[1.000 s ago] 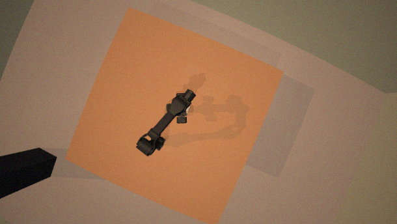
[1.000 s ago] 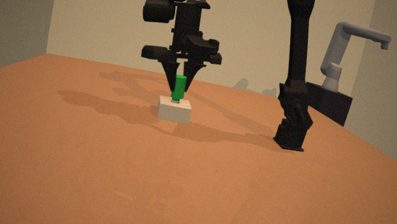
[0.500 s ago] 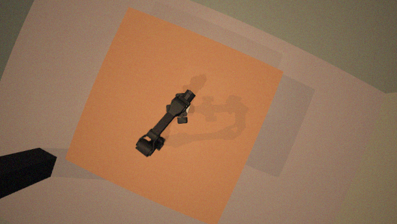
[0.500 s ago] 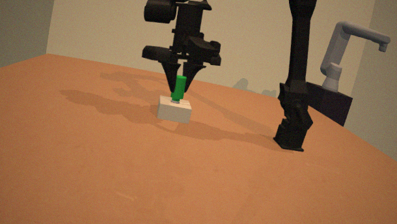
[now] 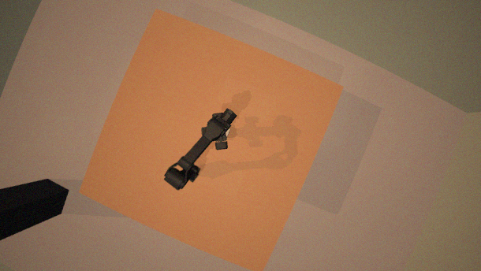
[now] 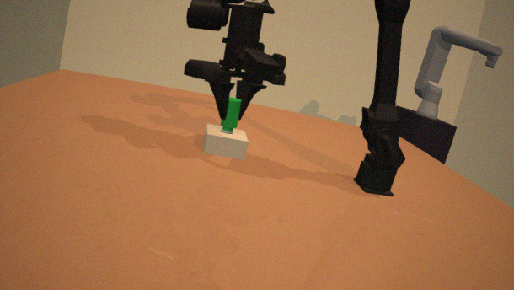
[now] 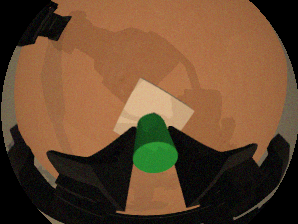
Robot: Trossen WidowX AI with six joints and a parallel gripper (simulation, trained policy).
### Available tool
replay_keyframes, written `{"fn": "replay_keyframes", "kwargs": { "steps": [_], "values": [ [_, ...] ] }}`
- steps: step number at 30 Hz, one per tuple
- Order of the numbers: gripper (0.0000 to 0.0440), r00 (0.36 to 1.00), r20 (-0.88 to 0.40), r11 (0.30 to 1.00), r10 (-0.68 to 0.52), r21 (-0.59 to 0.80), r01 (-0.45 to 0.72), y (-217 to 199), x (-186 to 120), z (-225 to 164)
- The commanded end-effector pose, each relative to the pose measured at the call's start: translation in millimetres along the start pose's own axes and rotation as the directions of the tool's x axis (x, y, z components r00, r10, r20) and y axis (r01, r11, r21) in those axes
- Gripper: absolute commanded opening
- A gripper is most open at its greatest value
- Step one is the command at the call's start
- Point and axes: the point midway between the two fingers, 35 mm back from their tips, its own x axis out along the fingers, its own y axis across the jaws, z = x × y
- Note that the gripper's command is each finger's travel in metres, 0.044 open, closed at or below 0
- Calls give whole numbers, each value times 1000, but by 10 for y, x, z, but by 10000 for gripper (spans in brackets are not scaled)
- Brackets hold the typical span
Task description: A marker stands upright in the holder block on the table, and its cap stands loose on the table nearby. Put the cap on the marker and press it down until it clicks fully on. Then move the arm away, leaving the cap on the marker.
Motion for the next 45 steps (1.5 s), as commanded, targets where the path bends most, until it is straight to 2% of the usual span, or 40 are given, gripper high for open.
{"fn": "replay_keyframes", "kwargs": {
  "steps": [1,6,15,18,24,45],
  "values": [
    [145,998,15,998,58,-3,-58,102,159,-10],
    [153,998,13,998,57,-15,-57,107,164,-11],
    [236,997,49,998,57,-40,-55,156,152,119],
    [291,998,51,998,47,-47,-44,156,126,142],
    [440,999,35,998,17,-59,-15,150,74,165],
    [440,991,-76,990,-112,-95,105,120,-568,145]
  ]
}}
